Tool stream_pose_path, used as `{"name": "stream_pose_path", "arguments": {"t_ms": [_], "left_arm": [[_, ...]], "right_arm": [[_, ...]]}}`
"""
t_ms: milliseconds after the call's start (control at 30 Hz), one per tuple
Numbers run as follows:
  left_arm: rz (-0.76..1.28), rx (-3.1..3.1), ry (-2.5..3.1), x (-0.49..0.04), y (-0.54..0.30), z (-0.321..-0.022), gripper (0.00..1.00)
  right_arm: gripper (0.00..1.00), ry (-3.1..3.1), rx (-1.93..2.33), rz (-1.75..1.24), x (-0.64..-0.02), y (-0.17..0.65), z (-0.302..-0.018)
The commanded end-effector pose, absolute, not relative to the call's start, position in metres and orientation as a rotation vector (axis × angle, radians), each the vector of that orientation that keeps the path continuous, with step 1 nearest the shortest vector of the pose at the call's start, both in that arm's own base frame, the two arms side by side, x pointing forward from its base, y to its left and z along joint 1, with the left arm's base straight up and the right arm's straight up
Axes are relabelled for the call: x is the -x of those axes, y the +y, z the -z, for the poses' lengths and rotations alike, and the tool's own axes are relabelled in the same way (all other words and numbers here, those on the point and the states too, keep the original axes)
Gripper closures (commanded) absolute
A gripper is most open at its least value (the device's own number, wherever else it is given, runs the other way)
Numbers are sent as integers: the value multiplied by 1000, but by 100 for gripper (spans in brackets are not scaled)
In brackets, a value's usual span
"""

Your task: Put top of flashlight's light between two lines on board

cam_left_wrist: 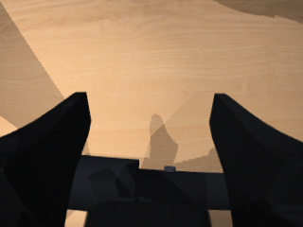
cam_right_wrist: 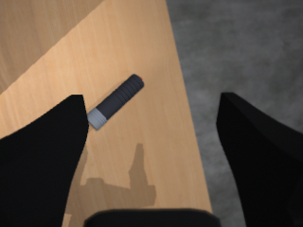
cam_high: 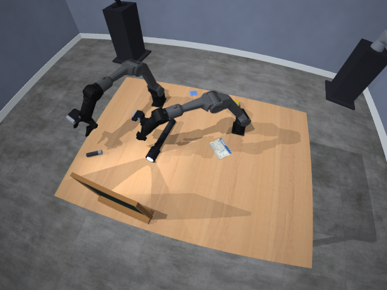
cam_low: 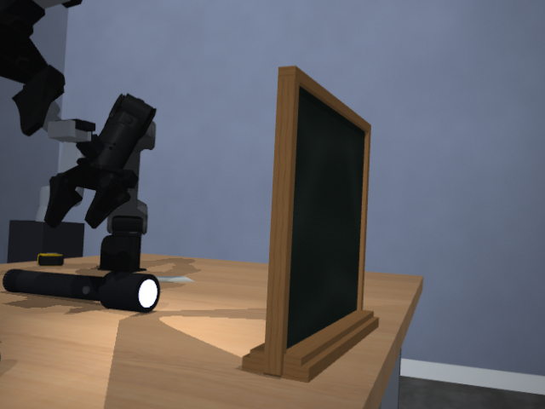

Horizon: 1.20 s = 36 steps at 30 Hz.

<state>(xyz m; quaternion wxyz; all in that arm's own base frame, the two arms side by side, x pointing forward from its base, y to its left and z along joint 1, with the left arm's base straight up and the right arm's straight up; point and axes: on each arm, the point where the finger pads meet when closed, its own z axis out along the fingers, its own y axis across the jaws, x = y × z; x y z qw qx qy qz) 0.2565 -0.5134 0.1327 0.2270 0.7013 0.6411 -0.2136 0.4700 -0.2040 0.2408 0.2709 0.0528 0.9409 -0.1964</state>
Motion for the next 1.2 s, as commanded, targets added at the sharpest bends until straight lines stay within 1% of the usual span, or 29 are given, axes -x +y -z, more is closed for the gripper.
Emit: {"name": "stream_pose_path", "arguments": {"t_ms": [0, 1167], "left_arm": [[589, -1931, 1764, -257, -514, -134, 0], [588, -1931, 1769, -256, -514, -133, 0]], "right_arm": [[0, 2532, -142, 530, -470, -204, -242], [0, 2531, -141, 528, -470, -203, -242]]}}
